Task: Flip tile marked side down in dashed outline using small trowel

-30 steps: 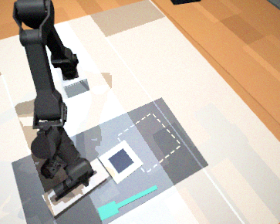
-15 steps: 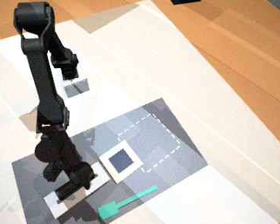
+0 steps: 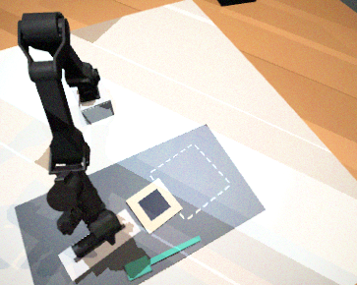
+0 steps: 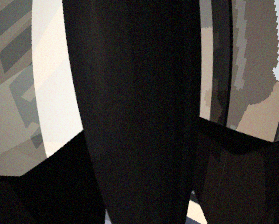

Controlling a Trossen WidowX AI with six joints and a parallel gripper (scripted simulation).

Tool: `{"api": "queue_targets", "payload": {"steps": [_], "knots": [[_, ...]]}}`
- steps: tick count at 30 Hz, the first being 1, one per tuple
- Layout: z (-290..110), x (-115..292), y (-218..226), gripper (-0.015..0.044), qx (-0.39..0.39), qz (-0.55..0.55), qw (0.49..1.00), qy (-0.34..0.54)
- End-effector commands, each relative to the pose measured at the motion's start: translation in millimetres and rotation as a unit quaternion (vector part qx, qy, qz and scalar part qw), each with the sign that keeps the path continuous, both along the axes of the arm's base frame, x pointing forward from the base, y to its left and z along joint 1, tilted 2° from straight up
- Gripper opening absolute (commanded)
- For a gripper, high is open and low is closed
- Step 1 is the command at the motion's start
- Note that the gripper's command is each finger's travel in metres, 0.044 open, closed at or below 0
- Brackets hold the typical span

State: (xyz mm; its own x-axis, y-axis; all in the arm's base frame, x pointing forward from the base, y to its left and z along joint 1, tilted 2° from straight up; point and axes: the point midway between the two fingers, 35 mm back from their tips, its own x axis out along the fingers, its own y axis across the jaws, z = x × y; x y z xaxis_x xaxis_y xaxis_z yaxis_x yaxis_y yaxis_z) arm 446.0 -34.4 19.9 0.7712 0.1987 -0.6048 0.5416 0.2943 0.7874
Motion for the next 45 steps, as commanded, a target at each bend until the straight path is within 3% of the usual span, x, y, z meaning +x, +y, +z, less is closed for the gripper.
{"api": "queue_targets", "payload": {"steps": [1,40,45], "knots": [[0,2,2,0.0,-0.003,0.0,1.0,-0.005],[-2,-17,52,0.0,-0.001,0.0,1.0,-0.005],[8,-16,49,0.0,0.035,0.002,0.999,0.008]]}}
